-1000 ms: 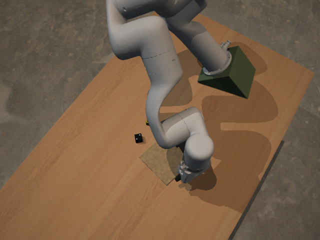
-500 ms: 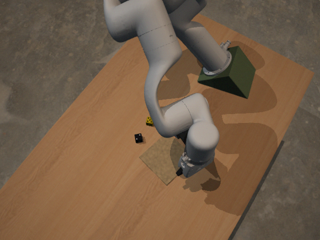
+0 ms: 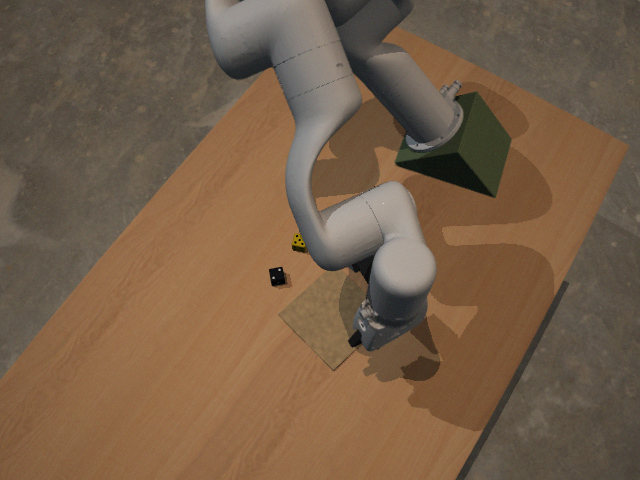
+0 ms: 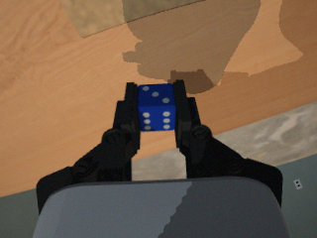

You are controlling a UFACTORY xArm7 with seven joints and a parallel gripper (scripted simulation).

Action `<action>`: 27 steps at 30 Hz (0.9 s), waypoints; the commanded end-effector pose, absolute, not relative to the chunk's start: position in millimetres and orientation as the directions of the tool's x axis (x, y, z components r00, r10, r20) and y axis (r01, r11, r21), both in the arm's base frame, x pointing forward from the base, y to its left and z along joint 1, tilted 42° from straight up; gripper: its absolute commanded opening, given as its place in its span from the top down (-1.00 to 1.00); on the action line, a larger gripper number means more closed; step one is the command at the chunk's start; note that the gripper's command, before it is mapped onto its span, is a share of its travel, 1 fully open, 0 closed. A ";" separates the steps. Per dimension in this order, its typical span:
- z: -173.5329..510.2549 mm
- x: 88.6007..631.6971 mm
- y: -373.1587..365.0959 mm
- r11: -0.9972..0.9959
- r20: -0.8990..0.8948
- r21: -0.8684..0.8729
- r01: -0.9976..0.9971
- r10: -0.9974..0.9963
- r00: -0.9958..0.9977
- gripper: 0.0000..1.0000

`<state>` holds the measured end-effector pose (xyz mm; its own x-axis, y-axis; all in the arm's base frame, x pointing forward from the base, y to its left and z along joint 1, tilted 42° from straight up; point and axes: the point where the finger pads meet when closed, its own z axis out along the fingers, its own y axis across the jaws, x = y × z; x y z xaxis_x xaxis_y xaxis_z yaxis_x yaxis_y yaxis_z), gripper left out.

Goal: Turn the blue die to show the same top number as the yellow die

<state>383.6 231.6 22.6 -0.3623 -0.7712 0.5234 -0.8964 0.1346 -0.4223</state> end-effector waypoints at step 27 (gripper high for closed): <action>82.7 382.4 169.4 0.686 -0.007 -0.672 -0.279 -0.383 -0.924 0.58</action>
<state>384.2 177.0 75.1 -0.8818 -0.4623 0.0936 -0.4002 0.6281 -0.6673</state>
